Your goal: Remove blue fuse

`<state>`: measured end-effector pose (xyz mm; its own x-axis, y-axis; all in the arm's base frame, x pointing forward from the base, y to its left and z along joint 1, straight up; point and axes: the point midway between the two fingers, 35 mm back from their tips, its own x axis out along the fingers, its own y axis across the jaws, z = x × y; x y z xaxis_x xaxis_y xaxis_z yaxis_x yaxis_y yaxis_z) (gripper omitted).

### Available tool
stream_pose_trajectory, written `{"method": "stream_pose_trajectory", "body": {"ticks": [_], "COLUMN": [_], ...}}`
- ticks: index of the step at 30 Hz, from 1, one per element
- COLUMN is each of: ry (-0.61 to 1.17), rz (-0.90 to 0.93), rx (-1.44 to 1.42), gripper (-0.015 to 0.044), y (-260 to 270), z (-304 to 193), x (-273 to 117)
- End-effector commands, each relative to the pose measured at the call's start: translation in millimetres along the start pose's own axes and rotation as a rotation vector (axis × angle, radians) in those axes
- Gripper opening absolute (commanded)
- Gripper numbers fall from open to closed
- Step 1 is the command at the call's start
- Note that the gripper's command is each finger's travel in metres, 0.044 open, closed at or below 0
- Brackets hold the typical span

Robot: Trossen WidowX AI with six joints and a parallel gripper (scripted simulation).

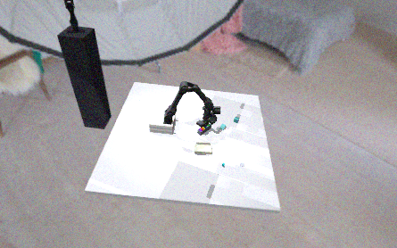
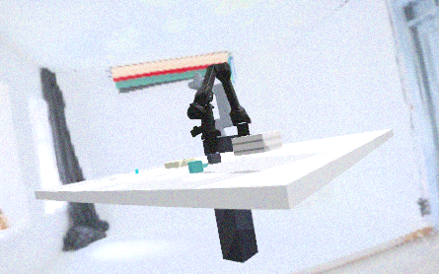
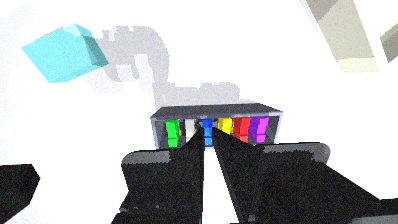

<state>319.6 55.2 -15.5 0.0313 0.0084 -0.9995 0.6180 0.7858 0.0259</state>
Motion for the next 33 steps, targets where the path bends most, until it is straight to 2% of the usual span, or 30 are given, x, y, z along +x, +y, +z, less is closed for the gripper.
{"method": "stream_pose_trajectory", "body": {"ticks": [1,33], "ry": [0.000,-0.001], "rz": [0.000,-0.001], "rx": [0.000,-0.002], "gripper": [0.0000,0.0000], "y": [0.1,0.6], "z": [0.1,0.6], "x": [-0.8,-16.5]}}
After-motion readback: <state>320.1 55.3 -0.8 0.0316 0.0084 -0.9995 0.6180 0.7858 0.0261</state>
